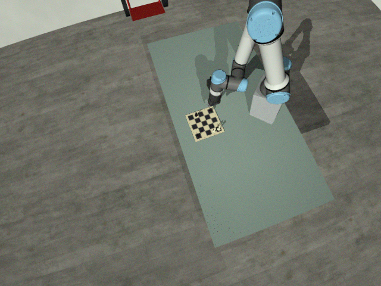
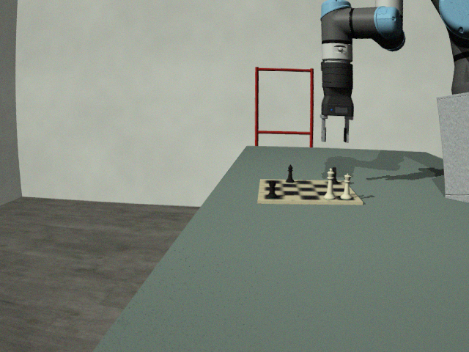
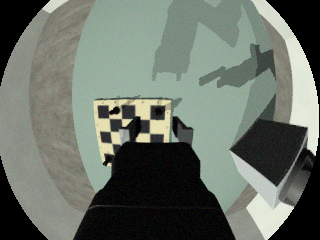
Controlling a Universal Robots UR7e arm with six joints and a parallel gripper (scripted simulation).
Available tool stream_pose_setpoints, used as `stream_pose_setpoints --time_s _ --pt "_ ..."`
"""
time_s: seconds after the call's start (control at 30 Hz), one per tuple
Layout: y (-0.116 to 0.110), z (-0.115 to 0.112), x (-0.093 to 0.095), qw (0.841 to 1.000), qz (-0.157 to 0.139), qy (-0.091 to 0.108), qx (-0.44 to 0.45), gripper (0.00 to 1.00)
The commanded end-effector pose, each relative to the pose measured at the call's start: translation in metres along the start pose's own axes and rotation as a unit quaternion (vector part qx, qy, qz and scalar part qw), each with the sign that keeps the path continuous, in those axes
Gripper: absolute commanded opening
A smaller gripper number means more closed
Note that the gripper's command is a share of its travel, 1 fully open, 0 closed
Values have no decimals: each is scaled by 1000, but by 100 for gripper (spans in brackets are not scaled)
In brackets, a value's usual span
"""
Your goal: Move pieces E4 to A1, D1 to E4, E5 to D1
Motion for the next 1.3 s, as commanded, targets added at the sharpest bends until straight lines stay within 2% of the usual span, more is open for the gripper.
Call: stream_pose_setpoints --time_s 0.0,0.47,0.7,0.83,0.97,1.03,1.27 --pt "0 -2 0 1000 0 1 -14 100" --pt "1 -15 0 993 0 1 -116 100" --pt "2 -27 1 977 0 1 -214 100" --pt "1 -36 1 960 0 1 -281 100" --pt "0 -44 1 935 0 0 -353 100" --pt "0 -44 1 935 0 0 -353 100" --pt "-2 -60 2 874 0 0 -487 100"
Point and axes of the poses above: the point where the finger pads meet when closed, its own x axis out along the fingers, its own z axis across the jaws, y = z × x, the point moved 5 cm from there along -x, back along the fingers, and after that the axes turned 11 degrees about x, right-handed, at the moved point
